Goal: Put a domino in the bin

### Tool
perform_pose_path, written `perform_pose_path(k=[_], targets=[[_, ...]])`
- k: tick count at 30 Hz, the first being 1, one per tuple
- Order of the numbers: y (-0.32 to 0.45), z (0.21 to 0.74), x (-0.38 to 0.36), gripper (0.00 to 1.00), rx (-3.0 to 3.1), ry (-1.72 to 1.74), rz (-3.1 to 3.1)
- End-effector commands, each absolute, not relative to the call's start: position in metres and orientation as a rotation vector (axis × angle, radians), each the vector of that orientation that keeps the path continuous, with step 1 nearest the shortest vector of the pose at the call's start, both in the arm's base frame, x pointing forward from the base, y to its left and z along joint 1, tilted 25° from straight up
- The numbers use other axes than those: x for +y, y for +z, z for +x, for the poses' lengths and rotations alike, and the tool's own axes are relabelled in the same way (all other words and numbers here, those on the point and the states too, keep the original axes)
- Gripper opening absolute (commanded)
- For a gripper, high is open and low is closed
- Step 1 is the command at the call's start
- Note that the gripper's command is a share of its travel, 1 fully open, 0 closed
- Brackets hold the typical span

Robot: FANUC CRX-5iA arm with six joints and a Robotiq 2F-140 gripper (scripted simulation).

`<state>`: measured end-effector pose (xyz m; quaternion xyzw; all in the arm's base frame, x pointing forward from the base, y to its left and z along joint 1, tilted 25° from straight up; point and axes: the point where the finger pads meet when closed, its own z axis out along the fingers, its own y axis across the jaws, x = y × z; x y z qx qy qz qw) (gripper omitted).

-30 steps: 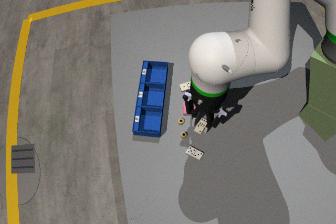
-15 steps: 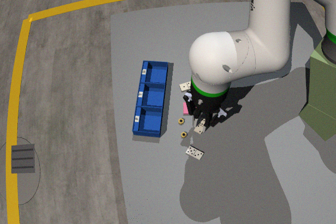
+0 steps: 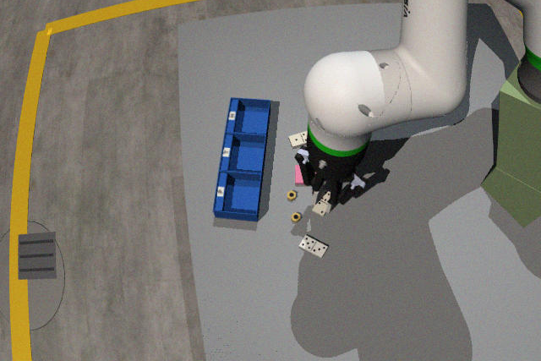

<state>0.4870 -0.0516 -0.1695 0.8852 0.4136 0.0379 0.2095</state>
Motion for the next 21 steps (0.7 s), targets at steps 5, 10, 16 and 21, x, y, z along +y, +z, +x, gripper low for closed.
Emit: perform_pose_path(k=[5, 10, 16, 21], targets=[[-0.17, 0.487, -0.052, 0.13, 1.15, 0.106, 2.462], [-0.17, 0.487, -0.052, 0.13, 1.15, 0.106, 2.462], [-0.151, 0.482, -0.045, 0.13, 1.15, 0.106, 2.462], [-0.142, 0.48, -0.041, 0.13, 1.15, 0.106, 2.462]])
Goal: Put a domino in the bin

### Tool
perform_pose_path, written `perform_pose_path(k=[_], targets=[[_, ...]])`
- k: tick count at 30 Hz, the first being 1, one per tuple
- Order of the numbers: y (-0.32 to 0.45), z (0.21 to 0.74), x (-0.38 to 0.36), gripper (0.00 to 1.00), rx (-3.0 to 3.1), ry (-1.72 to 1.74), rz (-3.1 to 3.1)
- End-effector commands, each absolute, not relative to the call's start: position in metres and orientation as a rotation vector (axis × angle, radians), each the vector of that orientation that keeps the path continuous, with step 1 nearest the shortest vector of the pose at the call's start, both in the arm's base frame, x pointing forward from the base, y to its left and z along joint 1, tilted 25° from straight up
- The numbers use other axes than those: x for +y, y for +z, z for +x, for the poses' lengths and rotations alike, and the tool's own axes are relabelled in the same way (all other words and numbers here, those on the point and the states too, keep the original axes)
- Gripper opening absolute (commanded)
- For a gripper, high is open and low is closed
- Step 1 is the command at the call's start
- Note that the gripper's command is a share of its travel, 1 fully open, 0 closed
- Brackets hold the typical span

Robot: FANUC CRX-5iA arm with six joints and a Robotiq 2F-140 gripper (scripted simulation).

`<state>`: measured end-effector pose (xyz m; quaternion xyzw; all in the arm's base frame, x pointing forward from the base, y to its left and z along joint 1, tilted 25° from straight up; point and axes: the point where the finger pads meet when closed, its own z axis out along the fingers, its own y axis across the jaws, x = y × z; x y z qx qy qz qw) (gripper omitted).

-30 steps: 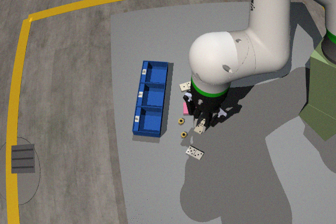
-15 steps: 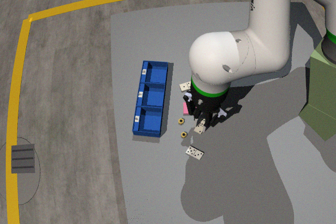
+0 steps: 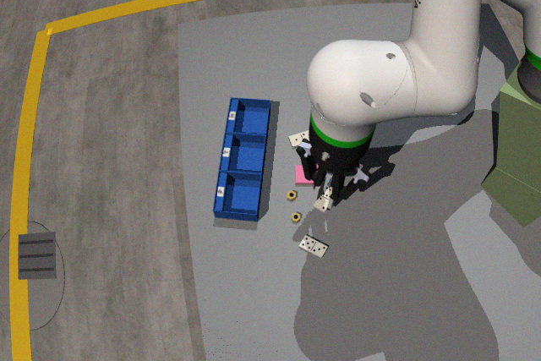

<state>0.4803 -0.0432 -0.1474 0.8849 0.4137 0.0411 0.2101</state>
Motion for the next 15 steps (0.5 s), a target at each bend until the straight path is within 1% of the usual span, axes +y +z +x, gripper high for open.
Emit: perform_pose_path(k=[1, 9, 15], targets=[[-0.139, 0.479, -0.04, 0.13, 1.15, 0.106, 2.462], [-0.115, 0.473, -0.031, 0.13, 1.15, 0.106, 2.462], [-0.115, 0.473, -0.031, 0.13, 1.15, 0.106, 2.462]])
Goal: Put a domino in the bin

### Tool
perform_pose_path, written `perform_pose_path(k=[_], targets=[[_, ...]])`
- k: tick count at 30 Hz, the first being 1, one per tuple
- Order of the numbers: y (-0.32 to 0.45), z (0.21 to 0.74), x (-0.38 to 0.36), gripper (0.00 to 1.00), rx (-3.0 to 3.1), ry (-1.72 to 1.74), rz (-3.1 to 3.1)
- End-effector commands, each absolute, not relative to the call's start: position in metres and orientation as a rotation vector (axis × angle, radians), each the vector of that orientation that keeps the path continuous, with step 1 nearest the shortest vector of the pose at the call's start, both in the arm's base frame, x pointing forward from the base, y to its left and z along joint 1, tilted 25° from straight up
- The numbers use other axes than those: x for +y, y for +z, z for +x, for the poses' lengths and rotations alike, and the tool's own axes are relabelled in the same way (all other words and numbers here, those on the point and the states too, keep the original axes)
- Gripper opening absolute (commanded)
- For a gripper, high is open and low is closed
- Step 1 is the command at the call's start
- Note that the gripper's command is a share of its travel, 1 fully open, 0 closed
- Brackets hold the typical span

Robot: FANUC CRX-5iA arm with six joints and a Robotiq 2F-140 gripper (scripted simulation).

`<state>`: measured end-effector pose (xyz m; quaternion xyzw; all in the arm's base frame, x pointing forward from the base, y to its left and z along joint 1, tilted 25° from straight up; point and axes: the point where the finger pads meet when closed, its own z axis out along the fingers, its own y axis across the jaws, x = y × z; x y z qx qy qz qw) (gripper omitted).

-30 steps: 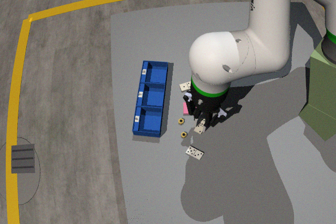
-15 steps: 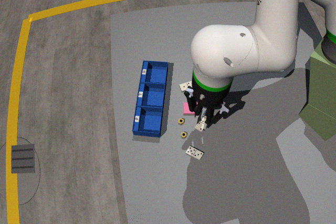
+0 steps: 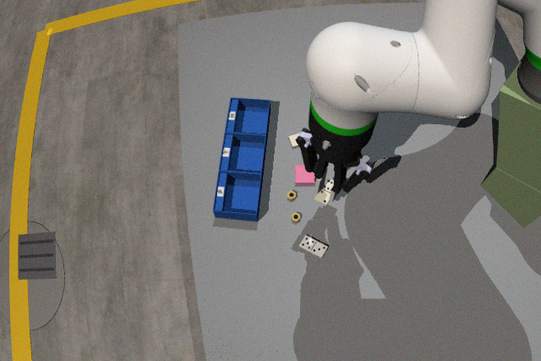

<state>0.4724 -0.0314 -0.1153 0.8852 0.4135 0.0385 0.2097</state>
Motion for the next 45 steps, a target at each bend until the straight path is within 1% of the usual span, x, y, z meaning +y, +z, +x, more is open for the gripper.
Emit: perform_pose_path(k=[1, 10, 29, 37, 45], targets=[[-0.115, 0.473, -0.031, 0.13, 1.15, 0.106, 2.462], [-0.115, 0.473, -0.031, 0.13, 1.15, 0.106, 2.462], [-0.076, 0.541, -0.087, 0.13, 1.15, 0.106, 2.462], [-0.062, 0.567, -0.108, 0.13, 1.498, 0.019, 2.261], [-0.043, 0.599, -0.135, 0.13, 1.662, -0.025, 2.144]])
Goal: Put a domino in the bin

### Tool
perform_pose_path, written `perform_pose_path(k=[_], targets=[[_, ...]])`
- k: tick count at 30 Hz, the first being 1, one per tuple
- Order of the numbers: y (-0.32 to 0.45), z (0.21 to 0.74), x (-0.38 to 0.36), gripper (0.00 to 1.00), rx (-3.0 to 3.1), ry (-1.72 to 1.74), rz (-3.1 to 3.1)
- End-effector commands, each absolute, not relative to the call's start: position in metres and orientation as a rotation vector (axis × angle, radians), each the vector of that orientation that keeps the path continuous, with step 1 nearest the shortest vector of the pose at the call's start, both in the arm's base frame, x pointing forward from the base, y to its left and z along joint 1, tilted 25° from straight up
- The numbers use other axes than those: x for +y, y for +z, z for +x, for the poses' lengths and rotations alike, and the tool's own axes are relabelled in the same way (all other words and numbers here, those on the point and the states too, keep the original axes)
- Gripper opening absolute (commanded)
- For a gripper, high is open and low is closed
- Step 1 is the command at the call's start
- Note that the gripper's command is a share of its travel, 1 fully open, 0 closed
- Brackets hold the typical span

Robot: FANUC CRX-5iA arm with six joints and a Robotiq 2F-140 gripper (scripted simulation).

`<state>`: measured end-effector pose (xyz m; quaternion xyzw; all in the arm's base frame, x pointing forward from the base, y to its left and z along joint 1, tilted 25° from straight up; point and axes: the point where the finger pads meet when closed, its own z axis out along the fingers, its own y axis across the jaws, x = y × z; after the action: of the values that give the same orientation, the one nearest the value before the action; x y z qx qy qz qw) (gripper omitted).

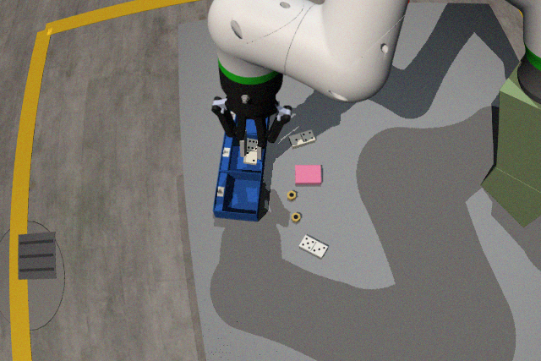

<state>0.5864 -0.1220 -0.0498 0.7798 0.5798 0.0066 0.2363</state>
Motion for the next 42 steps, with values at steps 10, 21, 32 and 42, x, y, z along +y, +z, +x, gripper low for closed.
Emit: perform_pose_path(k=[10, 21, 32, 42], targets=[[-0.043, 0.599, -0.137, 0.13, 1.662, -0.025, 2.144], [-0.044, 0.598, -0.134, 0.13, 1.662, -0.025, 2.144], [-0.044, 0.598, -0.134, 0.13, 1.662, -0.025, 2.144], [-0.059, 0.602, -0.139, 0.13, 1.662, -0.025, 2.144]])
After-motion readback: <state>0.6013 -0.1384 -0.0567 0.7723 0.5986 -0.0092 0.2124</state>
